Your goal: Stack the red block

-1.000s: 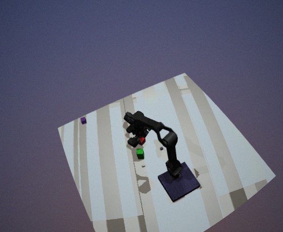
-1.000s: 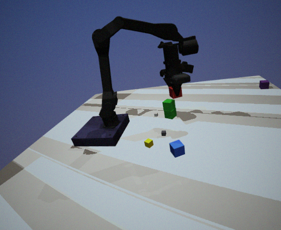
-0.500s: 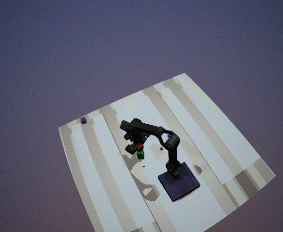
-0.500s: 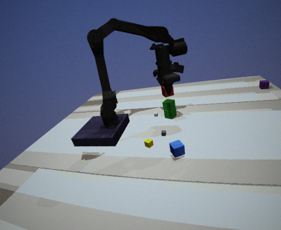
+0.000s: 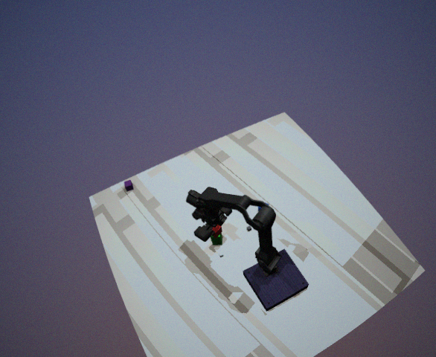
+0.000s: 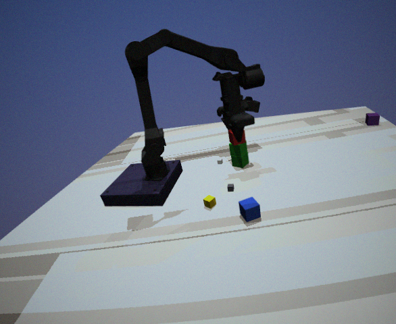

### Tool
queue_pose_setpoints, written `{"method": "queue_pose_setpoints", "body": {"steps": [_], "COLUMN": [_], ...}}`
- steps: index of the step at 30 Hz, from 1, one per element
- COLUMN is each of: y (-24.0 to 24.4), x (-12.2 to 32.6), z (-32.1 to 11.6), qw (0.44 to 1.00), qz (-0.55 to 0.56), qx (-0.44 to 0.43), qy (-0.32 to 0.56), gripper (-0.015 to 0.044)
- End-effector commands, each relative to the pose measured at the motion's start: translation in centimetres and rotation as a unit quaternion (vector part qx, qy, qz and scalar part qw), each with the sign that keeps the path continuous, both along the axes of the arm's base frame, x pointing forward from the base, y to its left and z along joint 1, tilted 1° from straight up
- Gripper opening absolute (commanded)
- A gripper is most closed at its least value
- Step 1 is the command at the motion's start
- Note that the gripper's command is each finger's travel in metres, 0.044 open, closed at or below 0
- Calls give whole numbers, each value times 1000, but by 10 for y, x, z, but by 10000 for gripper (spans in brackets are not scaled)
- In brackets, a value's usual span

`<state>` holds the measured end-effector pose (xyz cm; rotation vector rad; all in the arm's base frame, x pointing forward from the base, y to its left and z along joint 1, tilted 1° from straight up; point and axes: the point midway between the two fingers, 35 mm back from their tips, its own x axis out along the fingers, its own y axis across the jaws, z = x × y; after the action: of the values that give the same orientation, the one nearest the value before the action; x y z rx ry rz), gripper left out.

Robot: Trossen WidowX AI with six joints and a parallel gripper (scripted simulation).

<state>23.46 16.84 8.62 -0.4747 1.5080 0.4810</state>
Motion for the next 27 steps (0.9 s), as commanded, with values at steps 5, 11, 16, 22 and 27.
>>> {"method": "queue_pose_setpoints", "body": {"steps": [5,11,16,22,27], "y": [0,0,0,0,0], "x": [0,0,0,0,0], "z": [0,0,0,0,0], "qw": [1000,1000,1000,1000,1000], "qz": [-3,-3,0,0,0], "qx": [0,0,1,1,1], "qy": [-3,-3,-1,-1,-1], "gripper": [0,0,79,236,368]}}
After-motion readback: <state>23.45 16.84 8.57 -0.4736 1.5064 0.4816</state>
